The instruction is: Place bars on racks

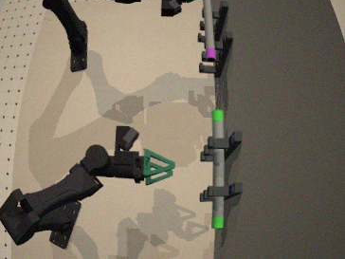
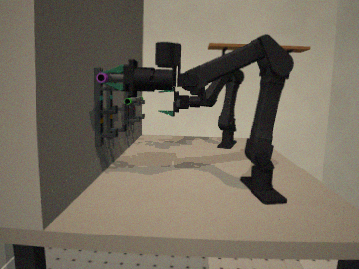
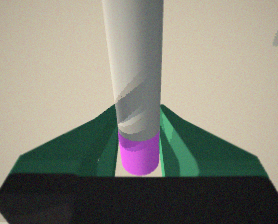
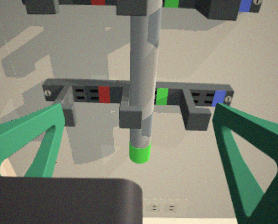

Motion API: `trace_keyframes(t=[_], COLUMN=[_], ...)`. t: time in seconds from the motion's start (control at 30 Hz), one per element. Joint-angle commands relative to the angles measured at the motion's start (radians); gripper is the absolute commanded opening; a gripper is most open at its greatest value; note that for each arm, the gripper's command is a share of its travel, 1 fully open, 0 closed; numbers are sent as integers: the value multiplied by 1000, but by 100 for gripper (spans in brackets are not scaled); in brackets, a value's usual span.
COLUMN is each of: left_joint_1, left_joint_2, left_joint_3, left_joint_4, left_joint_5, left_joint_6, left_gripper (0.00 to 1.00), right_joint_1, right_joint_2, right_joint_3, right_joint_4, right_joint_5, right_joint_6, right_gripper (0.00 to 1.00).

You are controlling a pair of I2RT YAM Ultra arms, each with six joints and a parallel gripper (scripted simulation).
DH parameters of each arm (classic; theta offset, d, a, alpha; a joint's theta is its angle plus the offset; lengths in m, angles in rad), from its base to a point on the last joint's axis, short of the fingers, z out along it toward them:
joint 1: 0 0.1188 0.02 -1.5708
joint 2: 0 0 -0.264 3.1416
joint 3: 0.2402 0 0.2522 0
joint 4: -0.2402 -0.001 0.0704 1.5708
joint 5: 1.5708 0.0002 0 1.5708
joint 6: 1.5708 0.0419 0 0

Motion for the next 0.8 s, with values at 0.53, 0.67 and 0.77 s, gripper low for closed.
trace_keyframes(t=[0.53, 0.67, 0.77], left_joint_1=[6, 5, 5], left_joint_2=[3, 3, 4], left_joint_3=[-8, -10, -11], left_joint_4=[46, 48, 49], left_joint_5=[6, 6, 6], left_joint_6=[-29, -29, -29], left_gripper=[0, 0, 0], right_joint_1=[-10, -10, -10], right_joint_2=[-25, -25, -25], right_joint_3=[-5, -5, -5], right_joint_4=[6, 6, 6], right_joint_5=[-7, -7, -7], right_joint_6=[11, 11, 11], right_gripper=[100, 100, 100])
